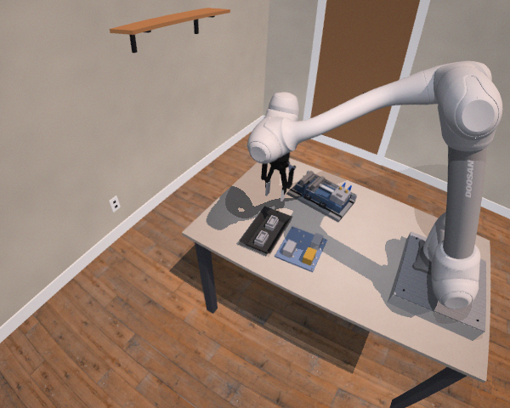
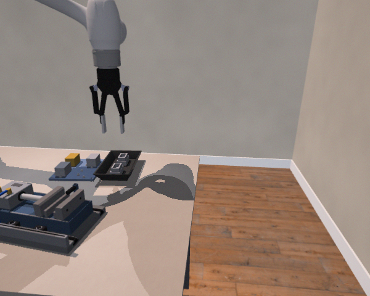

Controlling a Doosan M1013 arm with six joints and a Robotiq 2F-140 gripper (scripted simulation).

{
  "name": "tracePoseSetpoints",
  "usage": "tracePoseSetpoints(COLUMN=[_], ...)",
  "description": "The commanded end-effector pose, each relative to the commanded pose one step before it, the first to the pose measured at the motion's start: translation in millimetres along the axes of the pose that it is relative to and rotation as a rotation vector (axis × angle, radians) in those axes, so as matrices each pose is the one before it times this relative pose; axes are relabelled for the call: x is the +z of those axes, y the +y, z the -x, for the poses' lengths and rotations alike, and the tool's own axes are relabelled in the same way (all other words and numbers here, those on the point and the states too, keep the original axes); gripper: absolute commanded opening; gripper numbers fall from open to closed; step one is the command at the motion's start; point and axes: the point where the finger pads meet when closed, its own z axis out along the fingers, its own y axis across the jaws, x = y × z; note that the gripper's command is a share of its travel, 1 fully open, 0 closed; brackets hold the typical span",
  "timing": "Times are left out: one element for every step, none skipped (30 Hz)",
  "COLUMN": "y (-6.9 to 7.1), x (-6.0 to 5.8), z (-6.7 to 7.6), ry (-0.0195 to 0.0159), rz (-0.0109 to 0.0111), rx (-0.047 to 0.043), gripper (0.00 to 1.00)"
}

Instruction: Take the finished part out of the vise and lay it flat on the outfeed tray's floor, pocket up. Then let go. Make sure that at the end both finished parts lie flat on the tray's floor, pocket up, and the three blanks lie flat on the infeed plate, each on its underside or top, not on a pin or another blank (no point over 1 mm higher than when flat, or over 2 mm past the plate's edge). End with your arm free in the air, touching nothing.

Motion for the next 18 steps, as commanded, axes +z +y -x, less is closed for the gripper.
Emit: tracePoseSetpoints(y=[-0.02, 0.0, 0.0, 0.0, 0.0, 0.0, 0.0, 0.0, 0.0, 0.0, 0.0, 0.0, 0.0, 0.0, 0.0, 0.0, 0.0, 0.0], x=[-2.37, -0.11, -0.02, 0.0, 0.0, 0.0, 0.0, 0.0, 0.0, 0.0, 0.0, 0.0, 0.0, 0.0, 0.0, 0.0, 0.0, 0.0], z=[-0.01, 0.0, 0.0, 0.0, 0.0, 0.0, 0.0, 0.0, 0.0, 0.0, 0.0, 0.0, 0.0, 0.0, 0.0, 0.0, 0.0, 0.0], ry=[0.00016, 0.0, 0.0, 0.0, 0.0, 0.0, 0.0, 0.0, 0.0, 0.0, 0.0, 0.0, 0.0, 0.0, 0.0, 0.0, 0.0, 0.0], rz=[0.00005, 0.0, 0.0, 0.0, 0.0, 0.0, 0.0, 0.0, 0.0, 0.0, 0.0, 0.0, 0.0, 0.0, 0.0, 0.0, 0.0, 0.0], rx=[-0.00003, 0.0, 0.0, 0.0, 0.0, 0.0, 0.0, 0.0, 0.0, 0.0, 0.0, 0.0, 0.0, 0.0, 0.0, 0.0, 0.0, 0.0], gripper=[0.4, 0.4, 0.4, 0.0, 0.0, 0.0, 0.0, 0.0, 0.0, 0.0, 0.0, 0.0, 0.0, 0.0, 0.0, 0.0, 0.0, 0.0])
